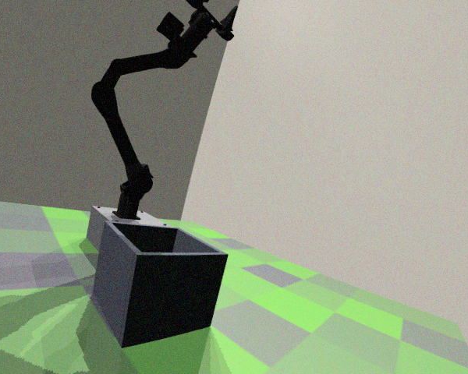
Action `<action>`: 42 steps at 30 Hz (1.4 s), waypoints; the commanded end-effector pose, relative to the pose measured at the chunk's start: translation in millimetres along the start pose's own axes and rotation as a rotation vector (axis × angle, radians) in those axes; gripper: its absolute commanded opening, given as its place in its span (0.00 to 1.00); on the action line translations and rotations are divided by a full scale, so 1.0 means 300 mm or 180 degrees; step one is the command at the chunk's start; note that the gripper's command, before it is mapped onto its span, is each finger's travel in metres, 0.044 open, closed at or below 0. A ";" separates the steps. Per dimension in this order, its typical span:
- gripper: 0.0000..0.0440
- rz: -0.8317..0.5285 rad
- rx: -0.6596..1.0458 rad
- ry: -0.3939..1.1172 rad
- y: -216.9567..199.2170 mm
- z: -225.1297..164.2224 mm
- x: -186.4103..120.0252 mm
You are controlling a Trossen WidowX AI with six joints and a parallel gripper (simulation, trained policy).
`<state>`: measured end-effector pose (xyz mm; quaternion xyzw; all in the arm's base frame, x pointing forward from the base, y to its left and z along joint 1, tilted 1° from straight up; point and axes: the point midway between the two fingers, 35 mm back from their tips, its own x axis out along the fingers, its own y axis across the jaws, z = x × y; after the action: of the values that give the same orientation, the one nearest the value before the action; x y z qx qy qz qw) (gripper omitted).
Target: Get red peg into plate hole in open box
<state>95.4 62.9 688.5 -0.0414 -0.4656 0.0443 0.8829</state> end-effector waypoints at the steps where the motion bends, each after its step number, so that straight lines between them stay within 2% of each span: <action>1: 0.95 0.0016 0.0007 0.0017 0.006 -0.005 0.001; 3: 1.00 0.0056 0.0093 0.0043 0.022 -0.016 0.003; 10: 1.00 0.0278 0.0534 0.0209 0.129 -0.100 0.001; 19: 1.00 0.0525 0.1052 0.0626 0.264 -0.267 -0.010; 30: 1.00 0.0600 0.1606 0.1362 0.363 -0.521 -0.052; 42: 1.00 0.0401 0.2051 0.2337 0.394 -0.819 -0.157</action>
<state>257.1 164.5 513.8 0.1856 -0.1115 0.2248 0.9500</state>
